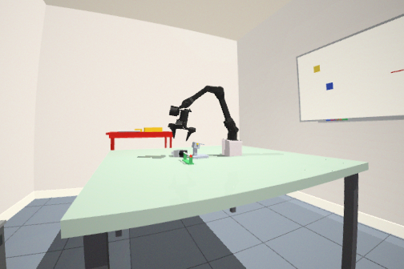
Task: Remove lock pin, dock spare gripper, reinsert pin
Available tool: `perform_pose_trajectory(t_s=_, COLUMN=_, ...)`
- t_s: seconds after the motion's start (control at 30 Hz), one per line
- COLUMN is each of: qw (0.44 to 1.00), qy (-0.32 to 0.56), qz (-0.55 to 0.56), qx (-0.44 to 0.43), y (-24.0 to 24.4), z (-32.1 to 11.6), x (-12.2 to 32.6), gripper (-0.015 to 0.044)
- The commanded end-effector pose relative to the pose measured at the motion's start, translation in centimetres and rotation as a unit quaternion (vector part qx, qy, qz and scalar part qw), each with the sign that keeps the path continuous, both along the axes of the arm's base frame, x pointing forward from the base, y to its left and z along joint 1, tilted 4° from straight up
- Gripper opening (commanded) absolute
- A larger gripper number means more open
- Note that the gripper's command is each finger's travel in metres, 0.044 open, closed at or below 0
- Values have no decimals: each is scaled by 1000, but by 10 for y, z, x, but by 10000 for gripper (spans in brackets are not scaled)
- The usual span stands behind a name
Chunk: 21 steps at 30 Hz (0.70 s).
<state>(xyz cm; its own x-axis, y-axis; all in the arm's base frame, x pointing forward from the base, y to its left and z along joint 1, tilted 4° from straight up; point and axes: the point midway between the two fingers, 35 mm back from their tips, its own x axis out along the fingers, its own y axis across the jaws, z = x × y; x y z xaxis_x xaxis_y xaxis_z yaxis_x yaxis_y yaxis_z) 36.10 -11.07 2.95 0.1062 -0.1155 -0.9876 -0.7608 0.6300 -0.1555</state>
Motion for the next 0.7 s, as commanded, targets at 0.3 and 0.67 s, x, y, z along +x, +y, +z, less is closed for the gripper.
perform_pose_trajectory(t_s=0.3, qw=740, qy=-216, qz=-634, qx=60, y=-2, z=13, x=3, gripper=440)
perform_pose_trajectory(t_s=0.67, qw=641, qy=-247, qz=-721, qx=92, y=-2, z=16, x=3, gripper=440)
